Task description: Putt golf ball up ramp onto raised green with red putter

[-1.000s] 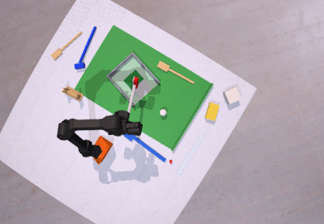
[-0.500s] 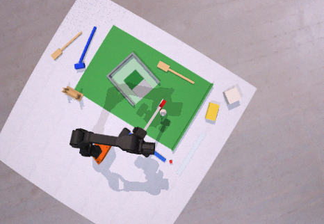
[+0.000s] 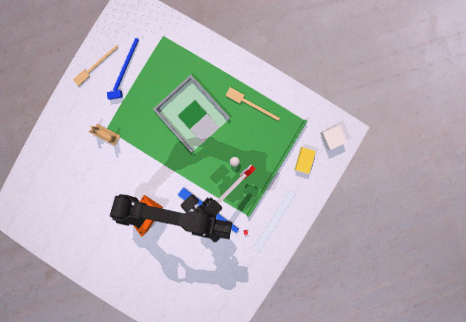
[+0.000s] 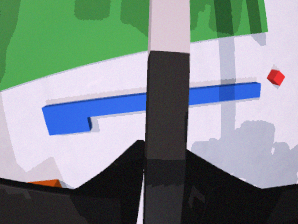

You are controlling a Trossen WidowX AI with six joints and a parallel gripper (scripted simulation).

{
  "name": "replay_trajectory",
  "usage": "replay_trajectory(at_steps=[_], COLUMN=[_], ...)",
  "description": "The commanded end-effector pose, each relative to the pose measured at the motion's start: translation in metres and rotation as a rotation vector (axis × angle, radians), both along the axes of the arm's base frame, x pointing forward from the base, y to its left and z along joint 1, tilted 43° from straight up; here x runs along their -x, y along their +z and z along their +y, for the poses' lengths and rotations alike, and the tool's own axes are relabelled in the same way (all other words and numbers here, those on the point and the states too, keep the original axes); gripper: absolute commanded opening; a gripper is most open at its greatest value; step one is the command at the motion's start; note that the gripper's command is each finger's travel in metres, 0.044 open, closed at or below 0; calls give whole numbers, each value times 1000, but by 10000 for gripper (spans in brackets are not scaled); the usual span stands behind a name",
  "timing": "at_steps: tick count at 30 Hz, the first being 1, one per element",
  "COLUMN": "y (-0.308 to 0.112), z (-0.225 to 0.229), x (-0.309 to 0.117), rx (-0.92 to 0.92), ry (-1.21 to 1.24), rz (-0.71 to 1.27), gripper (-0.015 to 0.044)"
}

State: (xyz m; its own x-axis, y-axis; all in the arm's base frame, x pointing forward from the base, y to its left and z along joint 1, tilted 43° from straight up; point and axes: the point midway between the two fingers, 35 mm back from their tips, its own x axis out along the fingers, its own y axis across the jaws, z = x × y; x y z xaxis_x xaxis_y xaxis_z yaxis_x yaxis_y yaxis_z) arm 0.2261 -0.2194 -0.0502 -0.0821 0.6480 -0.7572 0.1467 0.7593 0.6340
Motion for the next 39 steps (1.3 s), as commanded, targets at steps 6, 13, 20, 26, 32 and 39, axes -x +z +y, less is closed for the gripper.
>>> replay_trajectory(at_steps=[6, 13, 20, 26, 32, 39], y=[-23, -29, -37, -44, -50, -47], z=[20, 26, 33, 39, 44, 41], x=[3, 4, 4, 5, 6, 6], rx=[-6, -6, -6, -6, -7, -2], ry=[-6, -6, -6, -6, -6, 5], rz=[9, 9, 9, 9, 8, 9], gripper=[0, 0, 0, 0, 0, 0])
